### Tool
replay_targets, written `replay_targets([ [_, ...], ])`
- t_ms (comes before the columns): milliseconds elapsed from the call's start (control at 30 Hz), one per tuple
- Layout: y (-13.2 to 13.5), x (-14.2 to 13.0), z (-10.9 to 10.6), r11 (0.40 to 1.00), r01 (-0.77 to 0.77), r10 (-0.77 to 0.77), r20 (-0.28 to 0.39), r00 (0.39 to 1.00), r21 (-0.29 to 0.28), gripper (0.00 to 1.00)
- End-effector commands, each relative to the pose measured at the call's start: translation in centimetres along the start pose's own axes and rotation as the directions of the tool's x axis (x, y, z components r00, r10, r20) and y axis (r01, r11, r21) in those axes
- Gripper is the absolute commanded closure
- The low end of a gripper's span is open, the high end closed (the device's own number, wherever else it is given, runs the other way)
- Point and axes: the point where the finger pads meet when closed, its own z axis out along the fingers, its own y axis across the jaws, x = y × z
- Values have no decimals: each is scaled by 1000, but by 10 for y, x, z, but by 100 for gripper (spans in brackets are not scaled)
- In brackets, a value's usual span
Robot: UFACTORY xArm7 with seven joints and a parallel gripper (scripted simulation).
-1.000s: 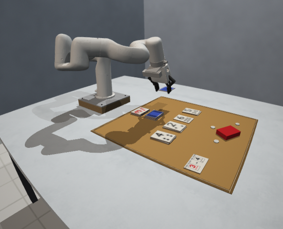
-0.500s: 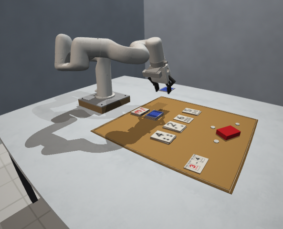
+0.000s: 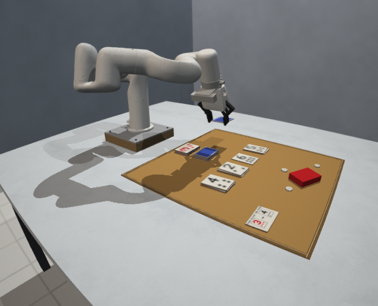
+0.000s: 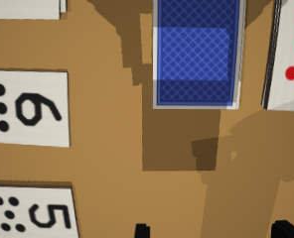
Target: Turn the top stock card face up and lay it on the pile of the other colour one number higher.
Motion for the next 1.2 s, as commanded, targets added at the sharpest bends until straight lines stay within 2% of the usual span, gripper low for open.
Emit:
replay_targets([
  [0,-1,-2,-1,1000,1,-1,-56,998,4,26],
  [200,-1,-3,-1,1000,1,-1,-120,993,5,26],
  [433,-1,-5,0,1000,2,0,-276,961,7,26],
  [633,-1,-8,1,1000,2,2,-436,900,9,26],
  [700,-1,-8,1,1000,2,2,-436,900,9,26],
  [933,-1,-11,2,1000,4,4,-611,791,12,26],
  [1167,-1,-13,5,1000,6,7,-753,658,14,26],
])
